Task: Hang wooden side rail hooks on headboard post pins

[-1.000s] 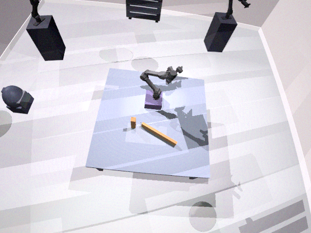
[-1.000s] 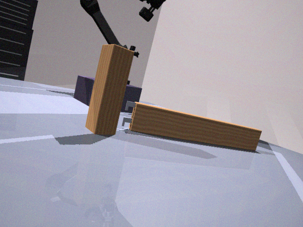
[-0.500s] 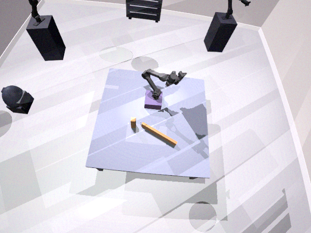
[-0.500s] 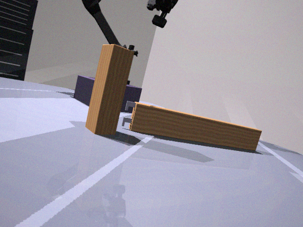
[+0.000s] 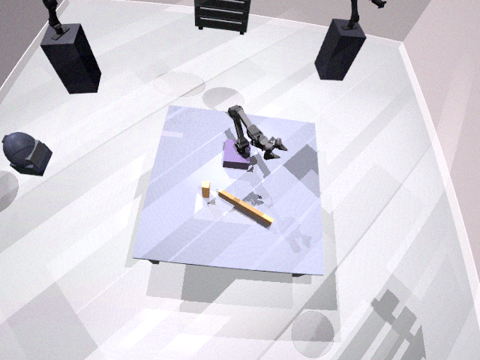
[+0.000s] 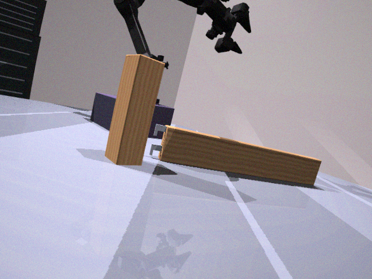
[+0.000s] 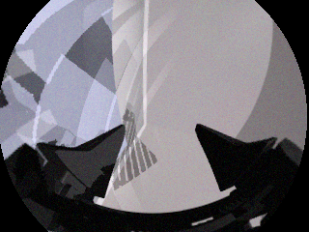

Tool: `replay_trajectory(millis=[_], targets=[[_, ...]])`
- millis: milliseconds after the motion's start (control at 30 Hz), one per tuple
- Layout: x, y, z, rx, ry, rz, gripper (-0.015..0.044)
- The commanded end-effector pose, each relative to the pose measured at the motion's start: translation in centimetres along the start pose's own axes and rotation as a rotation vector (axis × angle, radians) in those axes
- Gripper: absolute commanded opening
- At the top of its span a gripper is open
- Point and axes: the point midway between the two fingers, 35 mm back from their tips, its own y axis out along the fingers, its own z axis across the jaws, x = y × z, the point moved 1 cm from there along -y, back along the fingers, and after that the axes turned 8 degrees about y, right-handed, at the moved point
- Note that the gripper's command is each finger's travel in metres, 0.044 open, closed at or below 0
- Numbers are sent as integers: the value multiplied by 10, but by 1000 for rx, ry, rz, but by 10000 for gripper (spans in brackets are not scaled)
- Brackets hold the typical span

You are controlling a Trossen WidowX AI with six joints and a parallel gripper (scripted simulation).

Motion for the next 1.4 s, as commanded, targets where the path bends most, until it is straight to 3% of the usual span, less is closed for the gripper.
replay_trajectory(millis=[0,467,700,900,1367], targets=[[-59,-11,39,108,-43,229,440],[-173,-121,170,606,-92,752,440],[-181,-196,244,958,-63,861,440],[-160,-257,302,1258,12,848,440],[-157,-263,308,1290,23,841,440]])
